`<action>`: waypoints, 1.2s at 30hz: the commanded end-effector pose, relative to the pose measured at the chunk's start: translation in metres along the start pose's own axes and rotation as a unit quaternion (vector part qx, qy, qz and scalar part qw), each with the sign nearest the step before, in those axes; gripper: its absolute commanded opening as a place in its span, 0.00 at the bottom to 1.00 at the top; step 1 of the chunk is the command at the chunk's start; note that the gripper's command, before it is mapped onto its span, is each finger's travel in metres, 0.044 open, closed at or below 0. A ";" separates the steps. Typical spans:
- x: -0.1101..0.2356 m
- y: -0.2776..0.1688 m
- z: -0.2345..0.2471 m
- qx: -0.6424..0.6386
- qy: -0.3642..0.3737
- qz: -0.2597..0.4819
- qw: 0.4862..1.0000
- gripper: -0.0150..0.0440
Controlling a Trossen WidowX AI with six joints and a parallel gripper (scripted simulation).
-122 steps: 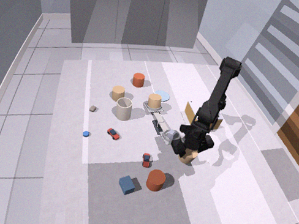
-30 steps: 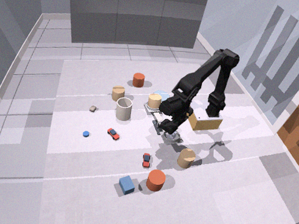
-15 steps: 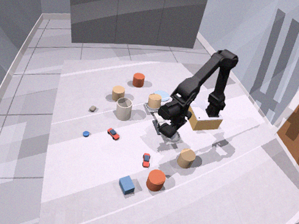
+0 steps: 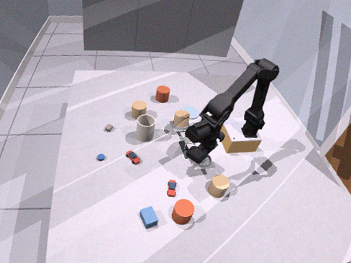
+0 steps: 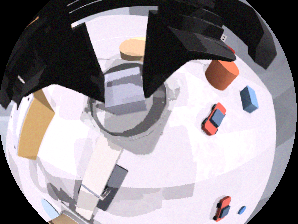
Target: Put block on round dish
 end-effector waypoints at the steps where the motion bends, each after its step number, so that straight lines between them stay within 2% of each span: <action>1: -0.001 0.000 0.000 0.002 -0.001 0.002 1.000 0.45; 5: 0.007 0.000 0.001 0.002 -0.001 0.002 1.000 0.27; 6: 0.013 0.000 0.002 0.002 -0.001 0.002 1.000 0.25; 20: 0.093 0.000 0.000 0.002 -0.001 0.002 1.000 0.25; 25: 0.093 0.005 -0.001 -0.001 -0.002 0.000 1.000 0.25; 36: 0.080 0.074 -0.026 -0.036 -0.013 -0.017 0.999 0.25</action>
Point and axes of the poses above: the point midway between the two fingers, 35 mm back from their tips, its own x axis back along the fingers, its own z axis across the jaws, y = z × x, the point moved 4 cm from there along x, back along the fingers, and after that the axes turned 1 degree about -x, right-handed, at the moved point
